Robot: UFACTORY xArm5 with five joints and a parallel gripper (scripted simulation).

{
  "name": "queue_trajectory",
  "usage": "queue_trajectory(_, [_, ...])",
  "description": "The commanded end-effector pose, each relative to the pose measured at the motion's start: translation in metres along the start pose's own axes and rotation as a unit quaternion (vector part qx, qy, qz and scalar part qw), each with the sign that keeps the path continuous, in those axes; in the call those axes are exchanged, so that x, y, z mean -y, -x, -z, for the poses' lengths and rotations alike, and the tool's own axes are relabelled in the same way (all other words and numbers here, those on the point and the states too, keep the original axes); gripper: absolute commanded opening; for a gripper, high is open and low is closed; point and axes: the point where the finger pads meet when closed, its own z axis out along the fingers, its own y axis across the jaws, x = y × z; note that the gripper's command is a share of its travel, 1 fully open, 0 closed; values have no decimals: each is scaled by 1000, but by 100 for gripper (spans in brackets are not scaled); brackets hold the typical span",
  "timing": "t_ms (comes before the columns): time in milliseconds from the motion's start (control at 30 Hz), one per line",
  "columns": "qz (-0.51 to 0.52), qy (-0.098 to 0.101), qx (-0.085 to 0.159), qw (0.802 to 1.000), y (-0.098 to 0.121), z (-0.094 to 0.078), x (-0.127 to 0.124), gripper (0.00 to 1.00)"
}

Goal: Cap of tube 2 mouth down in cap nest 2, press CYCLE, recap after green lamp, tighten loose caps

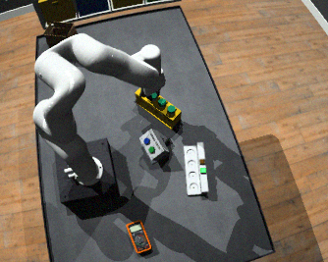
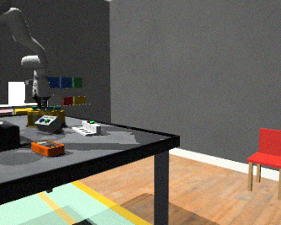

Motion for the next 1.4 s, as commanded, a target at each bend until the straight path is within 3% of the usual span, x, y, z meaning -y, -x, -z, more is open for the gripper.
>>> queue_trajectory(0, [-93,2,1,996,0,0,-1,0])
queue_trajectory(300, [-102,2,1,995,0,0,-1,0])
queue_trajectory(333, [-102,2,1,995,0,0,-1,46])
queue_trajectory(667, [-102,2,1,995,0,0,-1,46])
queue_trajectory(1000, [58,2,1,998,0,1,-1,46])
queue_trajectory(1367, [255,2,2,967,0,1,-1,46])
